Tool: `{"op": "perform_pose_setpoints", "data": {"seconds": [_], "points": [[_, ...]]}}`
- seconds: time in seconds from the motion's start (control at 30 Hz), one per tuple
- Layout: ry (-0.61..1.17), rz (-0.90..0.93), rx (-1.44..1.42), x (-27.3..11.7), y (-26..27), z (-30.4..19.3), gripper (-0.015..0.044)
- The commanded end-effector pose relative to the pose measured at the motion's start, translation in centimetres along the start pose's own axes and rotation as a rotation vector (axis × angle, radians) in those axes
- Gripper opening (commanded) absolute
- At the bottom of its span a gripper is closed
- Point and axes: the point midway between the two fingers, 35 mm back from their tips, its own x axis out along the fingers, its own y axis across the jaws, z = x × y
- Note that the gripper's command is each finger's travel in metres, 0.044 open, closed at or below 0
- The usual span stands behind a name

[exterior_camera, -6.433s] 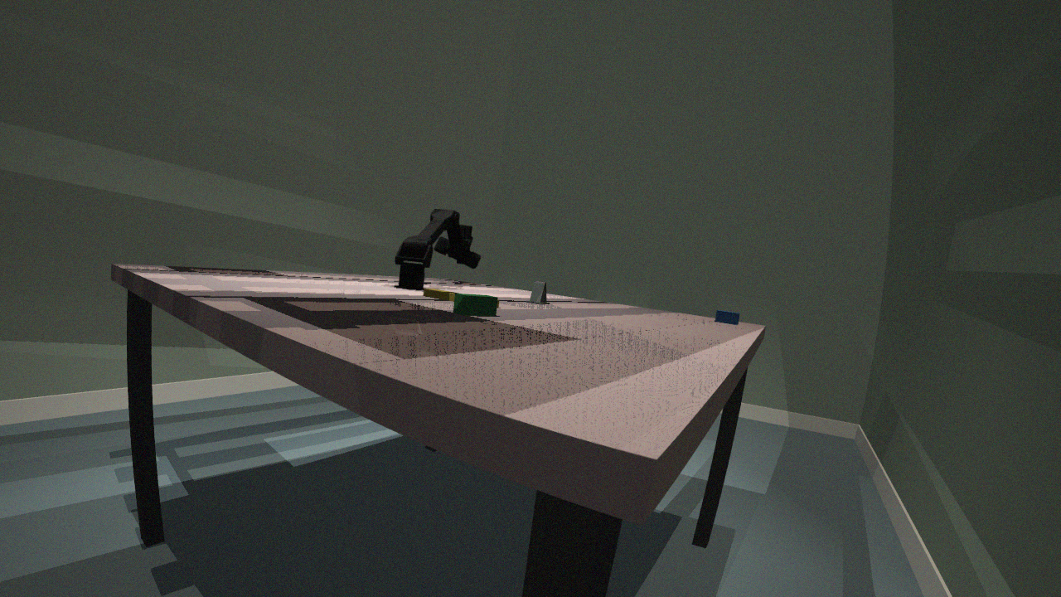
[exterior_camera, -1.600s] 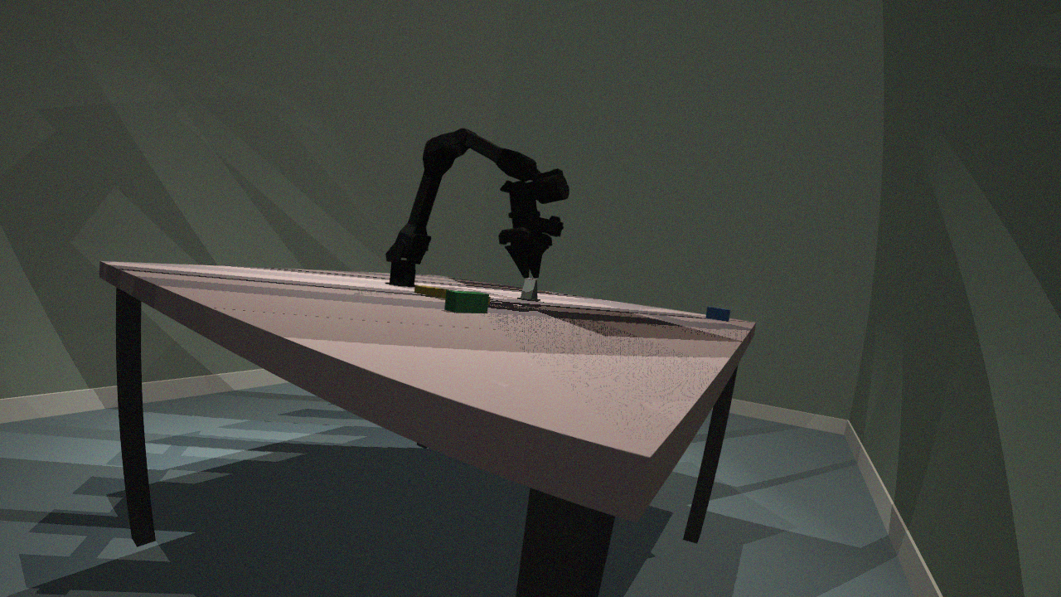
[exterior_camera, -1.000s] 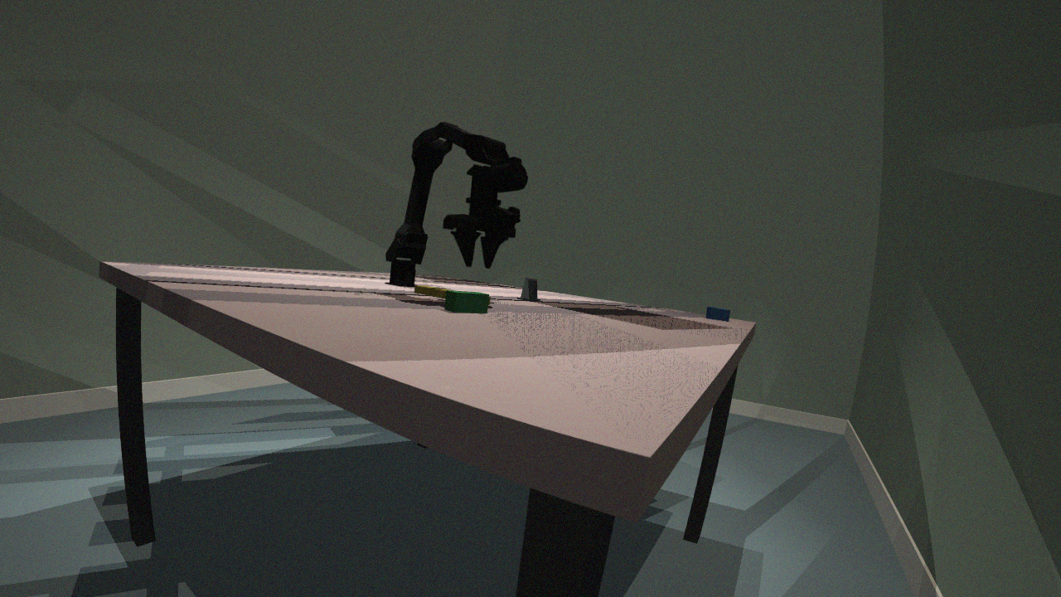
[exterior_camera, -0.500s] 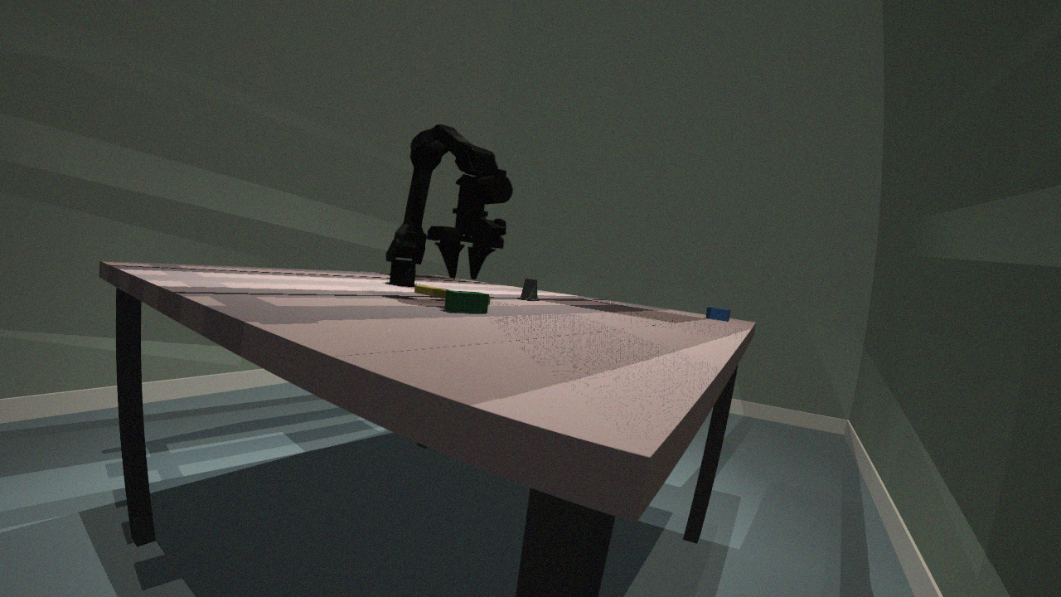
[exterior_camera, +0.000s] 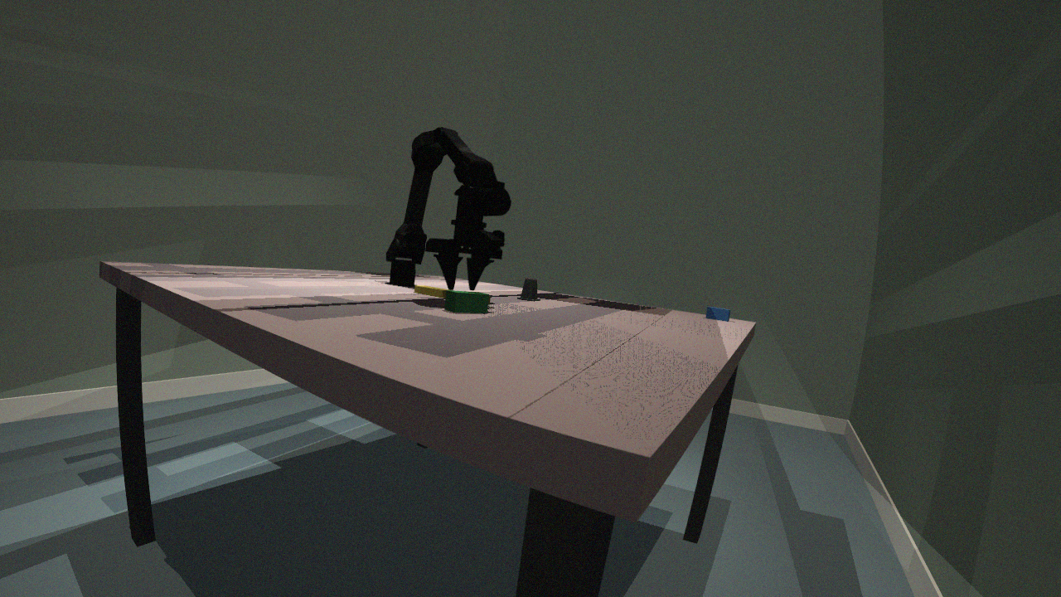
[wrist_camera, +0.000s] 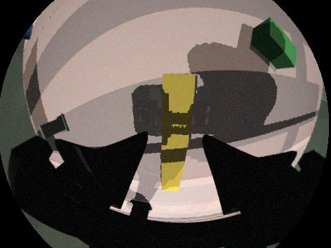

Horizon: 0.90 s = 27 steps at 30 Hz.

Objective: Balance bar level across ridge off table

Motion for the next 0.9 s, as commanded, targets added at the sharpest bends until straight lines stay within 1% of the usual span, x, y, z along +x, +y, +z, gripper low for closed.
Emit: {"op": "perform_pose_setpoints", "data": {"seconds": [0.0, 0.2, 0.6, 0.8, 0.87], "points": [[0.005, -0.002, -0.003, 0.69, -0.04, -0.09, 0.0315], [0.005, -0.002, -0.003, 1.55, -0.03, -0.13, 0.0315], [0.005, -0.002, -0.003, 1.58, -0.03, -0.13, 0.0315], [0.005, 0.001, 0.000, 1.55, 0.03, -0.12, 0.0157], [0.005, 0.001, 0.000, 1.55, 0.03, -0.12, 0.0144]]}}
